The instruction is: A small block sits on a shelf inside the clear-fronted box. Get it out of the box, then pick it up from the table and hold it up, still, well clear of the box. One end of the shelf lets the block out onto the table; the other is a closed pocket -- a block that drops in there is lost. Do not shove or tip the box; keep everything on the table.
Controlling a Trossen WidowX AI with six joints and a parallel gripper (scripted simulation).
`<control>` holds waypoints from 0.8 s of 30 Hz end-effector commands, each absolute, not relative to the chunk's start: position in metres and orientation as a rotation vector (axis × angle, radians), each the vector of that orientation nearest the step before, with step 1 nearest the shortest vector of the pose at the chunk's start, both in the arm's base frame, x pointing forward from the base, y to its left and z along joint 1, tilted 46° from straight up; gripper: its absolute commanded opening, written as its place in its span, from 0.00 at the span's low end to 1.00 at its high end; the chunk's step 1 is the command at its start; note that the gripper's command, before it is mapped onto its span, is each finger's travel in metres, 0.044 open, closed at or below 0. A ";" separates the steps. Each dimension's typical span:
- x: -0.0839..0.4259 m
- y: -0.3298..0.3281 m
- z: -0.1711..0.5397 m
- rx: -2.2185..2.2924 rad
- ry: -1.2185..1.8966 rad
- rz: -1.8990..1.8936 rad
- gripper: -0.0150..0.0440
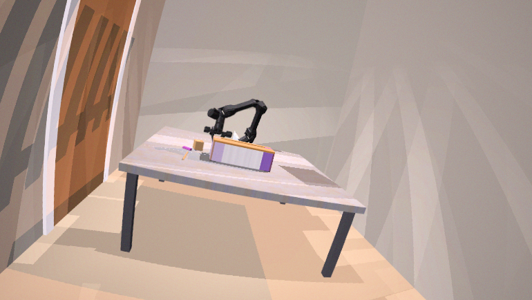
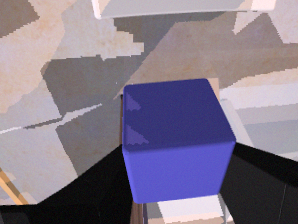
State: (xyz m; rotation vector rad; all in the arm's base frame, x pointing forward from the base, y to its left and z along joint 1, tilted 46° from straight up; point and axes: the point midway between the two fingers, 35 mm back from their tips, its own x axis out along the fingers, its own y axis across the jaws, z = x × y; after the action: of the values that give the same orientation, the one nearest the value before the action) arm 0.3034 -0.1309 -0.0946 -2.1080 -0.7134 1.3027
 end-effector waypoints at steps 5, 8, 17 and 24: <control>0.295 -0.141 -0.072 -2.063 -0.610 1.334 0.25; 0.290 -0.145 -0.060 -2.040 -0.548 1.344 0.25; 0.273 -0.156 -0.027 -1.969 -0.360 1.361 0.25; 0.257 -0.161 -0.004 -1.909 -0.215 1.362 0.25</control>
State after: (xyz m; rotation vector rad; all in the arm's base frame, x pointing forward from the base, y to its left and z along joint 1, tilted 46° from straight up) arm 0.2649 -0.1596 -0.0119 -1.9392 -0.2755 1.3602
